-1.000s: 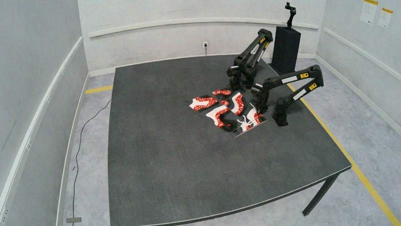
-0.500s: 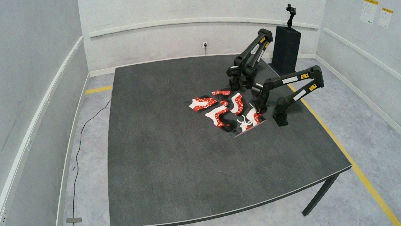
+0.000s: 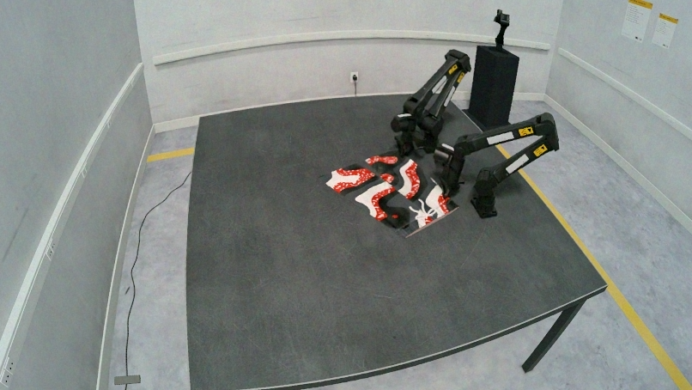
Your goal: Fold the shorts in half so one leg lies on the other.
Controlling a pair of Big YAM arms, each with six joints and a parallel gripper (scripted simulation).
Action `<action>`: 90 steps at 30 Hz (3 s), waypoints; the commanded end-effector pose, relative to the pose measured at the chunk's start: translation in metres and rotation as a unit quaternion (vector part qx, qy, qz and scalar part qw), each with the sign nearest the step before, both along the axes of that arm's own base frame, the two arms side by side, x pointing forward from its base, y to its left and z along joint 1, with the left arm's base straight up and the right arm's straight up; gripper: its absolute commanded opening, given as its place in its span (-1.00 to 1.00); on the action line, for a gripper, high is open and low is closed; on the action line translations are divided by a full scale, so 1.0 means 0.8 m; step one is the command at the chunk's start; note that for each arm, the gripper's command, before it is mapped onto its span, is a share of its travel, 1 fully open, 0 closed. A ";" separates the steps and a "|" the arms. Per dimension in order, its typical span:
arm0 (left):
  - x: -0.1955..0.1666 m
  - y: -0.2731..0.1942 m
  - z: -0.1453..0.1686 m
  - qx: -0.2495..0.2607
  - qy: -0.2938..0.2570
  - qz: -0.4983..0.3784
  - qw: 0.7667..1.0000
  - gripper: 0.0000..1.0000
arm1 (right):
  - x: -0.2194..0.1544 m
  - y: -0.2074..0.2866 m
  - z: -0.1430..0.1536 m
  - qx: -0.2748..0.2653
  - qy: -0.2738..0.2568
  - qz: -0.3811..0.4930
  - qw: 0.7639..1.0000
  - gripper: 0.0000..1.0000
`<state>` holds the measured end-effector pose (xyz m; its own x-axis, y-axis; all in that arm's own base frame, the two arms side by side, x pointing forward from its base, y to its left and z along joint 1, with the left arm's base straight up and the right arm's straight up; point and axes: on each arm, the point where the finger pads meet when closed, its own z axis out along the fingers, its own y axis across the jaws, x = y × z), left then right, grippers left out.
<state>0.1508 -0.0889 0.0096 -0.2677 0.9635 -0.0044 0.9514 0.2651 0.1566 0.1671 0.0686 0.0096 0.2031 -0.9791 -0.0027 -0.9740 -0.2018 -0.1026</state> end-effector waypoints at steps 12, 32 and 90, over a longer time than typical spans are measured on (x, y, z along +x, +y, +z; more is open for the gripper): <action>-0.004 0.014 -0.017 0.010 0.010 0.004 1.000 -0.71 | 0.002 -0.004 -0.016 -0.004 -0.017 -0.003 1.000 -0.71; -0.009 0.016 -0.024 0.011 0.027 0.000 1.000 -0.91 | -0.003 -0.003 -0.021 -0.002 -0.014 -0.005 1.000 -0.91; 0.075 0.016 0.072 -0.001 -0.011 0.006 1.000 -1.00 | 0.087 0.011 0.065 0.000 -0.033 -0.005 0.999 -1.00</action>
